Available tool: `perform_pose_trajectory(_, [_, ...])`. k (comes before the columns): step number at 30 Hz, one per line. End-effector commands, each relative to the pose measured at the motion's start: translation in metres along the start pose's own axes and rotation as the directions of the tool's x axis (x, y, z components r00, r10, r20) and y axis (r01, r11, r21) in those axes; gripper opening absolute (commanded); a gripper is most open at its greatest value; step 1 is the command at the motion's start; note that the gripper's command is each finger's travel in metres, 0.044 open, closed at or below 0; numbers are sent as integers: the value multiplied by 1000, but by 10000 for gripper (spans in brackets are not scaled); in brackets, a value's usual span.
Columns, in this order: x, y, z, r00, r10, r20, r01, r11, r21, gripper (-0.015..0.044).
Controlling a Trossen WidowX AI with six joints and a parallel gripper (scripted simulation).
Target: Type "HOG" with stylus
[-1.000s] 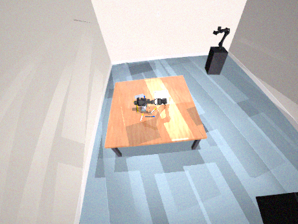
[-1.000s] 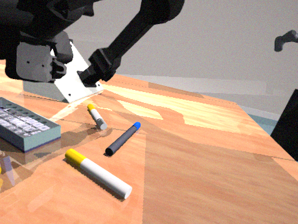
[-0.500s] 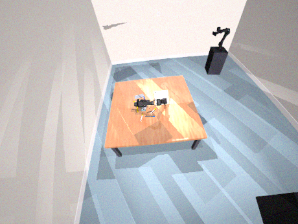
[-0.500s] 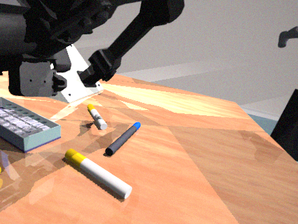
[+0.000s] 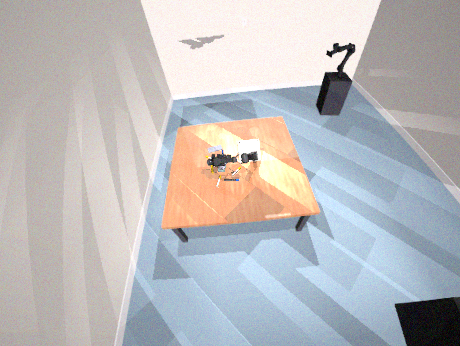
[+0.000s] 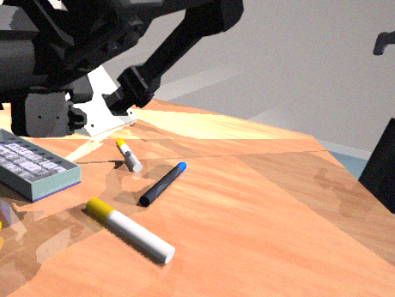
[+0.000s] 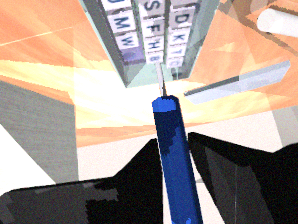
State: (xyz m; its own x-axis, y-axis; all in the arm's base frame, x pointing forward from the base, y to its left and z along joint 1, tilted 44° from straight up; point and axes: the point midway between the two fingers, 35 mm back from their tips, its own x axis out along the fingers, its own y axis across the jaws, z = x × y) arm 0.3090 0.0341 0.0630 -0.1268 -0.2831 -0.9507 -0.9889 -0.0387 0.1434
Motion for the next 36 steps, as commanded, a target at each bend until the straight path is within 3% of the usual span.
perform_pose_trajectory(1, [1, 0, 1, 1000, 2, 2, -2, 1000, 5, 81])
perform_pose_trajectory(36, [9, 0, 15, 1000, 2, 3, -2, 1000, 5, 81])
